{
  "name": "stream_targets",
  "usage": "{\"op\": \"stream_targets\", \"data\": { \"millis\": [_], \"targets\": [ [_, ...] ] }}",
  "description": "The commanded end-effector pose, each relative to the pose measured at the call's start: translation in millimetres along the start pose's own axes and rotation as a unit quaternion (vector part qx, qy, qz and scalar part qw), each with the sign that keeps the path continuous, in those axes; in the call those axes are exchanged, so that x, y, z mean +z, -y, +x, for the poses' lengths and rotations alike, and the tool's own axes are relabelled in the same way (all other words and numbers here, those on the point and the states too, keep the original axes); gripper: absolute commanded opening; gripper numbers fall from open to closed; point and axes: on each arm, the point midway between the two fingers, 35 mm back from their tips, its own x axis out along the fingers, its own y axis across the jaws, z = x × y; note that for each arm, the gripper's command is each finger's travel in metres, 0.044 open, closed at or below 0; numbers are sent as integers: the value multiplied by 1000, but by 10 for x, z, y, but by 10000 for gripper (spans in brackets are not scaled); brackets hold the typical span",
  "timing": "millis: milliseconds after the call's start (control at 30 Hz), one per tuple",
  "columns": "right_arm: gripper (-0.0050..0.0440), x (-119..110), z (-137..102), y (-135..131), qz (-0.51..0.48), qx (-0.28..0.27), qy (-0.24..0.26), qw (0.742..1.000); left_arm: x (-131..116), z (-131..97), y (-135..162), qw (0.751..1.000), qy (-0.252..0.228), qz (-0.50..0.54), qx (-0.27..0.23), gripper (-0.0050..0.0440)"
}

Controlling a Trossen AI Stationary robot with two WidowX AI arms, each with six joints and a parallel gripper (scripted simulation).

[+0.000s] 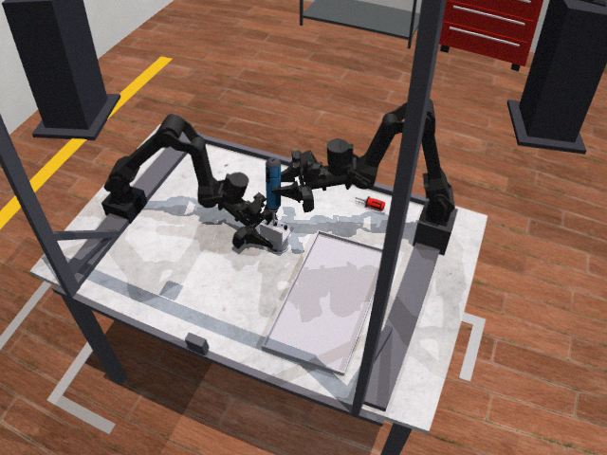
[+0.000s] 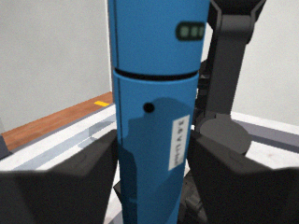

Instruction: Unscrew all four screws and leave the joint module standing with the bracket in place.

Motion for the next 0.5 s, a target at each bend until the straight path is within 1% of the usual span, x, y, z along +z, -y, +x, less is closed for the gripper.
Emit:
{"op": "stream_targets", "data": {
  "millis": [0, 67, 100, 200, 233, 300, 333, 367, 433, 467],
  "targets": [
    [160, -54, -7, 13, -2, 1, -2, 1000, 149, 6, -29, 1000, 15, 8, 3, 242],
    [160, -56, -4, 17, -2, 1, -1, 1000, 149, 6, -29, 1000, 15, 8, 3, 242],
    [160, 19, 9, 21, -3, 1, 5, 1000, 149, 6, -29, 1000, 15, 8, 3, 242],
    [160, 30, 16, 24, 0, 1, 2, 1000, 149, 6, -29, 1000, 15, 8, 3, 242],
    [160, 72, 9, 27, 0, 1, 4, 1000, 149, 6, -29, 1000, 15, 8, 3, 242],
    [160, 16, 4, 26, 2, 1, -2, 1000, 149, 6, -29, 1000, 15, 8, 3, 242],
    [160, -74, -18, 23, 4, 2, -12, 1000, 149, 6, -29, 1000, 15, 8, 3, 242],
    [160, 35, -3, 31, 1, 1, -2, 1000, 149, 6, -29, 1000, 15, 8, 3, 242],
    [160, 64, 9, 45, -1, 1, -5, 1000, 149, 6, -29, 1000, 15, 8, 3, 242],
    [160, -55, 6, 45, 3, 2, -18, 1000, 149, 6, -29, 1000, 15, 8, 3, 242]
  ]
}}
